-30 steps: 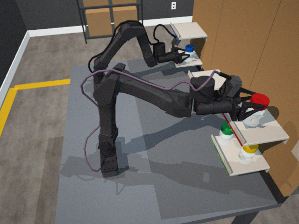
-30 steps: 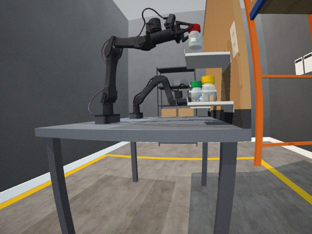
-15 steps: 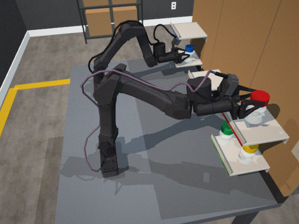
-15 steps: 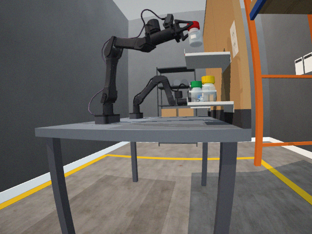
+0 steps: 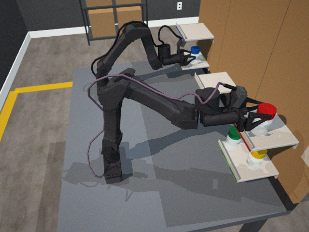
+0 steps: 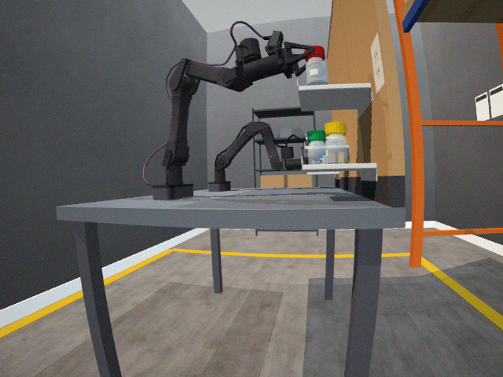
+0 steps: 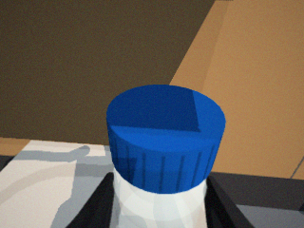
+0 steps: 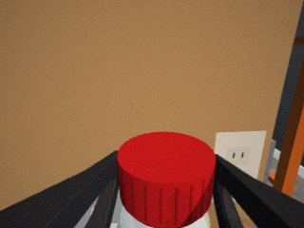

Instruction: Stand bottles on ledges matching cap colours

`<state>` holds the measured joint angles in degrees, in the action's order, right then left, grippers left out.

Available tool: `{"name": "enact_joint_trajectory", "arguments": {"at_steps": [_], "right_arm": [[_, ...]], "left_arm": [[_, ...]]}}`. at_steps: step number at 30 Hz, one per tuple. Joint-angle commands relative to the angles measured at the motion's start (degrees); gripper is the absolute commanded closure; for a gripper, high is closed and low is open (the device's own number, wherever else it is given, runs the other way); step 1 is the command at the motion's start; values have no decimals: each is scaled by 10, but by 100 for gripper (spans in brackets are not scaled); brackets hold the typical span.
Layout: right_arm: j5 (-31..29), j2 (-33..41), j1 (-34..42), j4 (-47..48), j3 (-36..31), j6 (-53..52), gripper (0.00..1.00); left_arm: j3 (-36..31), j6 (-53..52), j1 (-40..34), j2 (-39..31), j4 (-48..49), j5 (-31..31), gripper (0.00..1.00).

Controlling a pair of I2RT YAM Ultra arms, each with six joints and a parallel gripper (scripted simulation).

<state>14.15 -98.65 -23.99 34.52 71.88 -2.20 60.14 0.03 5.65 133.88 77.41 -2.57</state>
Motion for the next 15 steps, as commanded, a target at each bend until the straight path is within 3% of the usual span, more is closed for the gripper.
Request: {"name": "enact_joint_trajectory", "arguments": {"at_steps": [1, 15], "right_arm": [[-7, 9, 6, 47, 3, -3, 51], [-7, 8, 6, 48, 4, -3, 51]], "left_arm": [[-23, 2, 9, 0, -10, 13, 51], [-100, 1, 15, -24, 22, 14, 51]]}}
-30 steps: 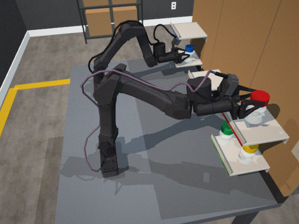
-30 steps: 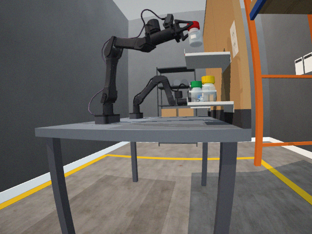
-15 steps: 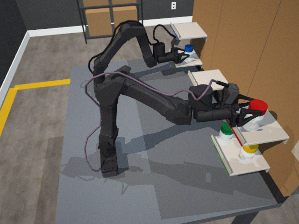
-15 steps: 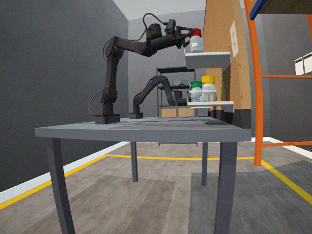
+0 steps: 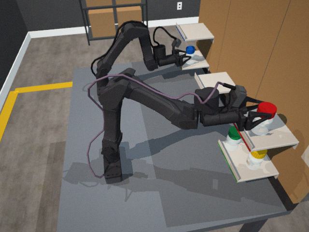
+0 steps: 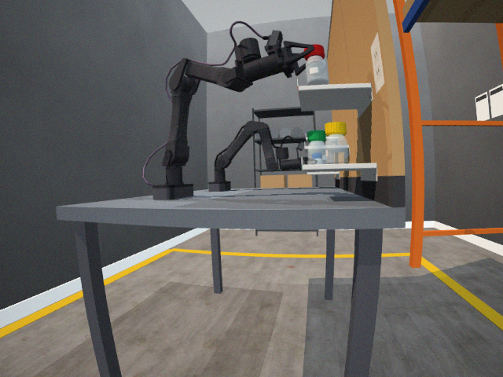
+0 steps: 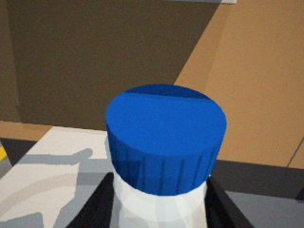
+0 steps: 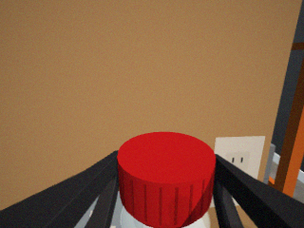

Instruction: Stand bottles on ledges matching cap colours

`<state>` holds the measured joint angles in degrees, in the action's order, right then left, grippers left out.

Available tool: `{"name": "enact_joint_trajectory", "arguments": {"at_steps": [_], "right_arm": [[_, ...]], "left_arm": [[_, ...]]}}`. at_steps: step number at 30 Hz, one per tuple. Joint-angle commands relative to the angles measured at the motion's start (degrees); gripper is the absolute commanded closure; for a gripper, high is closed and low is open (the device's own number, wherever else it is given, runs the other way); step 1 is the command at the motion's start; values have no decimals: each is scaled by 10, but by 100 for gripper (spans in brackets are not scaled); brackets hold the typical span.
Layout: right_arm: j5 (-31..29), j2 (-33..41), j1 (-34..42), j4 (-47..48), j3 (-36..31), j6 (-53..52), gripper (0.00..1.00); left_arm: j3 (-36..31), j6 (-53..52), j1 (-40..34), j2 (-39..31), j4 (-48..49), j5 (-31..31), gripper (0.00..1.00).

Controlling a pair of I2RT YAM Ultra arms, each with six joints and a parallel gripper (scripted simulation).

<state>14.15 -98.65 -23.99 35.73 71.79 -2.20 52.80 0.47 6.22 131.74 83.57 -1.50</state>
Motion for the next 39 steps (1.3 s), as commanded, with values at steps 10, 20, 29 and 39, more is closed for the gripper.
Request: {"name": "enact_joint_trajectory", "arguments": {"at_steps": [10, 20, 29, 39], "right_arm": [[-9, 7, 6, 44, -6, -6, 51], [-10, 1, 8, 47, -27, -5, 51], [-9, 23, 0, 62, -53, -10, 30], [11, 59, -13, 73, -101, -12, 30]], "left_arm": [[-63, -3, 10, -24, -1, -15, 51], [-70, -3, 4, -37, 16, -27, 51], [-72, -7, 6, -60, -10, -27, 51], [-57, -7, 8, -164, -116, -26, 51]]}}
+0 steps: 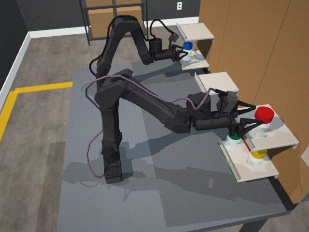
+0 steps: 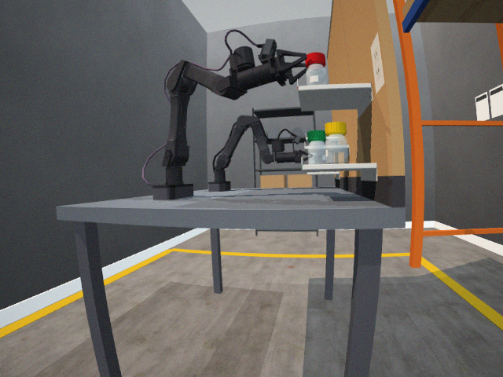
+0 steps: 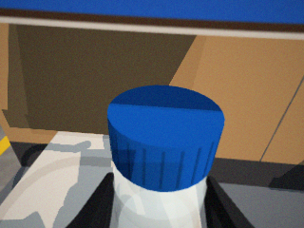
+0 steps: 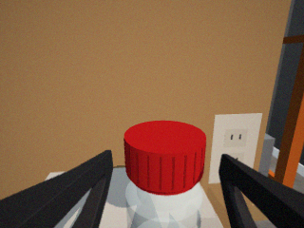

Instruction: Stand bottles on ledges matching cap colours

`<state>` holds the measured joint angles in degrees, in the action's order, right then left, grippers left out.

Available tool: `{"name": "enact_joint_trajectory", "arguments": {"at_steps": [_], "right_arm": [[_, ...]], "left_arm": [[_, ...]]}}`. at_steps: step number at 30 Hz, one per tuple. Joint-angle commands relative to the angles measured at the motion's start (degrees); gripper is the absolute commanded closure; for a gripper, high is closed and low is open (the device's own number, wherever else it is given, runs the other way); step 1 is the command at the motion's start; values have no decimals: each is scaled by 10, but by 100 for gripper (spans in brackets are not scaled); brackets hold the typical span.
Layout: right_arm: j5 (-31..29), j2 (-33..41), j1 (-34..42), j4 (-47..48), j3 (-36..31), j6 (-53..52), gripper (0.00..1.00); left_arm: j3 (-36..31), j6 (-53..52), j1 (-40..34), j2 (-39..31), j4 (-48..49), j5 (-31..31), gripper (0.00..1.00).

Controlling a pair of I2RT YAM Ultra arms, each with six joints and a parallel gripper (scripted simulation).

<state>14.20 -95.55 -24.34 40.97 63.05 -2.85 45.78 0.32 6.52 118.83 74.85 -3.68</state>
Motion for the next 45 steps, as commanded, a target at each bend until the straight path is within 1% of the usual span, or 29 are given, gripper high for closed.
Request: {"name": "enact_joint_trajectory", "arguments": {"at_steps": [1, 7, 10, 18, 20, 30, 45], "right_arm": [[14, 39, -12, 23, -27, -6, 30], [42, 146, -41, 40, -151, -10, 30], [54, 191, -54, 22, -195, -13, 30], [51, 189, -50, 31, -180, -8, 30], [51, 189, -50, 30, -180, -8, 30], [51, 189, -50, 30, -180, -8, 30], [51, 189, -50, 30, -180, -8, 30]], "left_arm": [[14, -6, 5, -39, -35, -5, 51], [16, -6, 5, -44, -43, -4, 51], [15, -6, 5, -45, -36, -4, 51], [10, -6, 5, -46, -26, -5, 51], [-6, -6, 6, -47, -23, -5, 51], [-30, -6, 8, -56, -12, -5, 51], [-104, -6, 12, -95, 19, -9, 51]]}}
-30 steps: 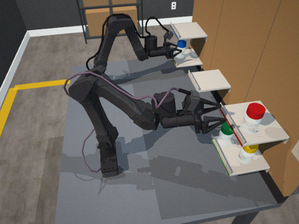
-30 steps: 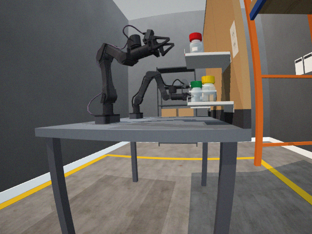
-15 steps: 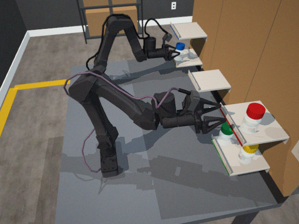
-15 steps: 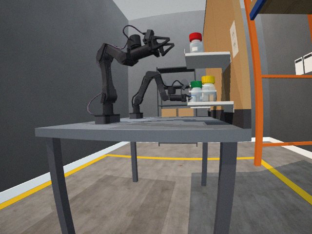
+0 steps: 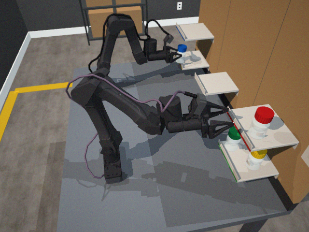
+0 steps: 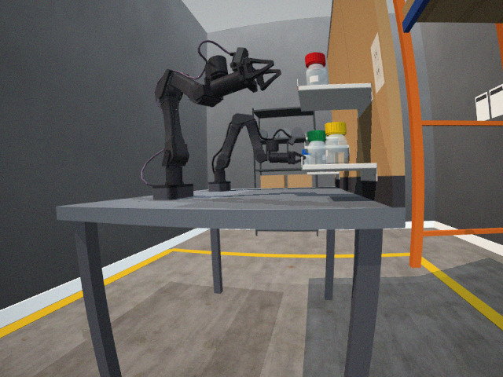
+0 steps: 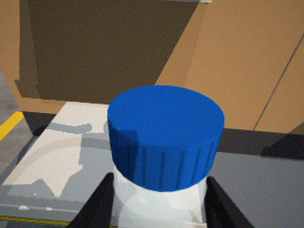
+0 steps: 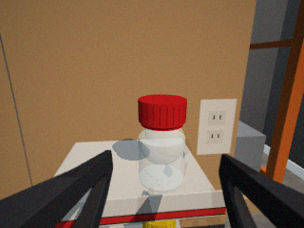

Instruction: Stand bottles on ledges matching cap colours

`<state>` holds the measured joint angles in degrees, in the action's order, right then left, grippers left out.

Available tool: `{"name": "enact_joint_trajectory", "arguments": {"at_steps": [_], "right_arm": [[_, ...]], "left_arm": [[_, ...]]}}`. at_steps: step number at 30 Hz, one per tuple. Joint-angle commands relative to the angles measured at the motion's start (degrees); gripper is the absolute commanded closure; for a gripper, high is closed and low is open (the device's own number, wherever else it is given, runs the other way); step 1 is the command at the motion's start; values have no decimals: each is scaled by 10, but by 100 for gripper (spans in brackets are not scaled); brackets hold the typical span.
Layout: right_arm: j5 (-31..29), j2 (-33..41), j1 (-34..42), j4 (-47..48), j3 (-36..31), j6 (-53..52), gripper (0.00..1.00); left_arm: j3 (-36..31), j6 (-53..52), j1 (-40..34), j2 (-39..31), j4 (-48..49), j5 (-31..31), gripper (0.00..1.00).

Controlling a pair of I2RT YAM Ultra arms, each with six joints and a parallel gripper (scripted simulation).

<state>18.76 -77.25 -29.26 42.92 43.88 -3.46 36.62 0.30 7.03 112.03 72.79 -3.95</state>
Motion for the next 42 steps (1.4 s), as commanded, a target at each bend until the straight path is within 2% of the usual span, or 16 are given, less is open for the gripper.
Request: {"name": "enact_joint_trajectory", "arguments": {"at_steps": [1, 17, 42], "right_arm": [[5, 6, 0, 11, 11, -2, 30], [5, 6, 0, 11, 11, -2, 30], [5, 6, 0, 11, 11, -2, 30]], "left_arm": [[-12, -6, 7, -27, 39, -6, 51], [-99, -5, 12, -78, 73, -12, 51], [-162, -2, 17, -126, 94, -19, 51]]}}
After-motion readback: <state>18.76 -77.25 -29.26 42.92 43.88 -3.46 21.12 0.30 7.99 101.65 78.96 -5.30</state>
